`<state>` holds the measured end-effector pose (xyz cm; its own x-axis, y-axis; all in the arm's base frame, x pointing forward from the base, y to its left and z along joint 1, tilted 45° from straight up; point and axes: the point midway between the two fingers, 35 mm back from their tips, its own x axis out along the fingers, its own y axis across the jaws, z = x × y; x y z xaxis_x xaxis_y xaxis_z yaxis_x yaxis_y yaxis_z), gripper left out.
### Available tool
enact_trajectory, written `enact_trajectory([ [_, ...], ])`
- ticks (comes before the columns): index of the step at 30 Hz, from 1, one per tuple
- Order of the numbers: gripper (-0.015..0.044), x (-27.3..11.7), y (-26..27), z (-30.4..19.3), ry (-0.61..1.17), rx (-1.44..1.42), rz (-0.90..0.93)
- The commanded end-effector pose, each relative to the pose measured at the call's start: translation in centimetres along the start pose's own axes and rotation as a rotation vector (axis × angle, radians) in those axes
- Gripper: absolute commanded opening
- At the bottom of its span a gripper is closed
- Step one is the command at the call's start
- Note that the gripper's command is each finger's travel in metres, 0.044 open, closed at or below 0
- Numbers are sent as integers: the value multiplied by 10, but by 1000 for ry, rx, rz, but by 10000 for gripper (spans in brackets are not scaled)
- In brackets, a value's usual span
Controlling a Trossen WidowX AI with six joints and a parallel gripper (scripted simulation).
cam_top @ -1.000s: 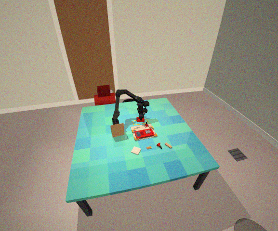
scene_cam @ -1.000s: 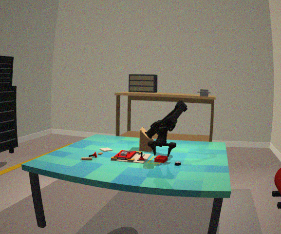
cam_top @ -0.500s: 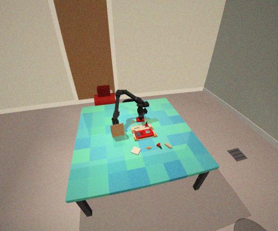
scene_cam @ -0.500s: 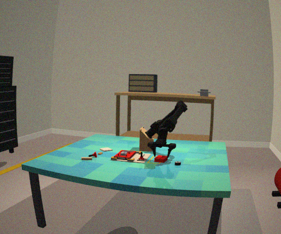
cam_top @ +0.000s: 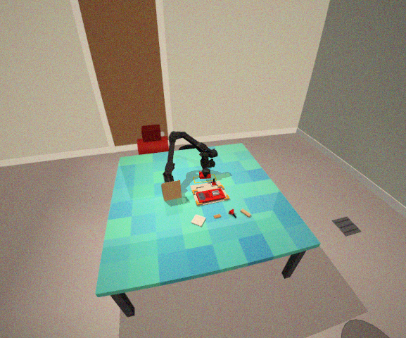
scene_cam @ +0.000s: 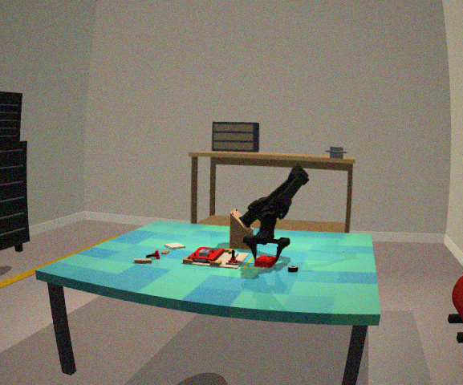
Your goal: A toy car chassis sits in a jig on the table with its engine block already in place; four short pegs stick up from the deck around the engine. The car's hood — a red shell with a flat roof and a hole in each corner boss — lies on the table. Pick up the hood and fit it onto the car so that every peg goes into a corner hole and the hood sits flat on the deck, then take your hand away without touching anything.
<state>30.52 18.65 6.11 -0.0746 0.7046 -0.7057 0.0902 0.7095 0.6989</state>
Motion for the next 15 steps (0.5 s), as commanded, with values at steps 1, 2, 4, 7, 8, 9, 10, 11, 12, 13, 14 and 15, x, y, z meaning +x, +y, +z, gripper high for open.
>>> enact_trajectory([
  [1,440,2,-1,0,-1,5,-3],
  [2,440,3,-1,0,-1,5,-3],
  [4,440,4,-1,0,-1,5,-3],
  [7,440,5,-1,0,-1,5,-2],
  [8,440,6,-1,0,-1,5,-2],
  [9,440,6,-1,0,-1,5,-2],
  [10,440,7,-1,0,-1,5,-2],
  [11,440,7,-1,0,-1,5,-2],
  [12,440,8,-1,0,-1,5,-2],
  [13,440,8,-1,0,-1,5,-2],
  [14,440,9,-1,0,-1,5,-2],
  [15,414,7,0,0,0,0,1],
])
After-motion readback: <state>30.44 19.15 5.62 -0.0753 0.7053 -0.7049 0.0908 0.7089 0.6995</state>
